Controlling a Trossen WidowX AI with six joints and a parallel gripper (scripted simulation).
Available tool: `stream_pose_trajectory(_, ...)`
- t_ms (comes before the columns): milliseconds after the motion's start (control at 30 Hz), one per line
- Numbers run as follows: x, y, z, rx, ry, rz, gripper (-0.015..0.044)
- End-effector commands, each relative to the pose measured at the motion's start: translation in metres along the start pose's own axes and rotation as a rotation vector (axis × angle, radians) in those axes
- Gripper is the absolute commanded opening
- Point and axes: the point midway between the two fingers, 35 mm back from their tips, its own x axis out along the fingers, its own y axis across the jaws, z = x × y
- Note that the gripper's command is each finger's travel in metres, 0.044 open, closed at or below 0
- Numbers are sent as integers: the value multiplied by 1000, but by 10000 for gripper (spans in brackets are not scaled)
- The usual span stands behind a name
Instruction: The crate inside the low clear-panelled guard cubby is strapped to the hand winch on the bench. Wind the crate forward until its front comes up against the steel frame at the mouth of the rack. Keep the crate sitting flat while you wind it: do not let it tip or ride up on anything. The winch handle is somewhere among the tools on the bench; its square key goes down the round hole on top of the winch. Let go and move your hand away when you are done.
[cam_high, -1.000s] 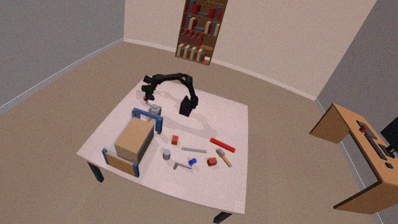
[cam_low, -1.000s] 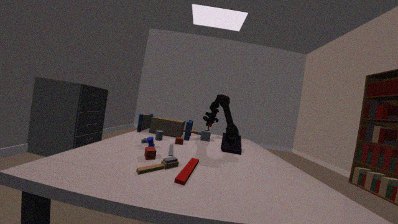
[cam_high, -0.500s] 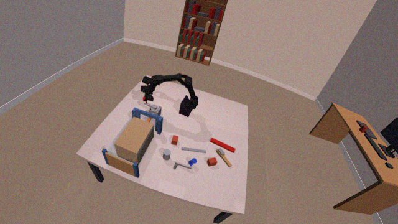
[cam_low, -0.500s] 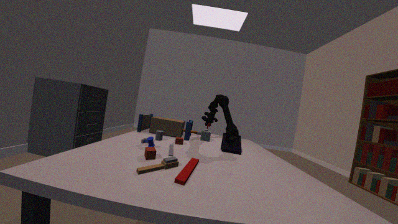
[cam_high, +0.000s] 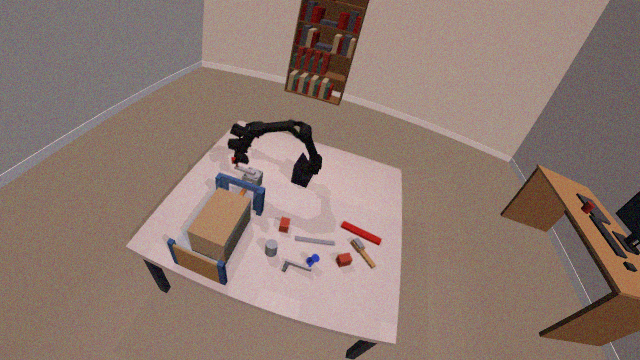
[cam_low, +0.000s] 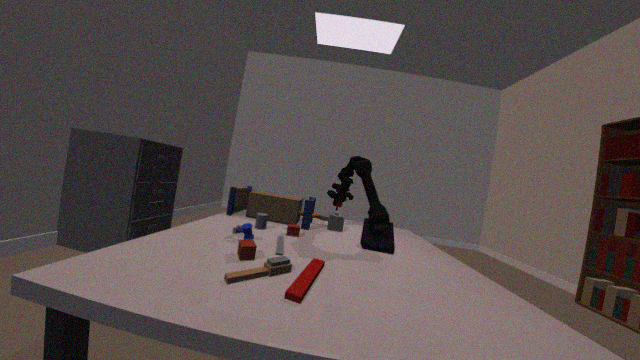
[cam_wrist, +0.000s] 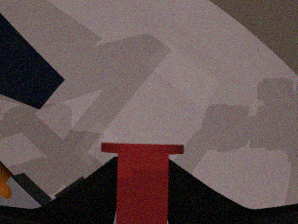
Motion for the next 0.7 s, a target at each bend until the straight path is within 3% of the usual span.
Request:
stream_pose_trajectory(0, 7, 25, 8, -30, -4, 37, 0)
stream_pose_trajectory(667, 9, 49, 13, -30, -4, 39, 0)
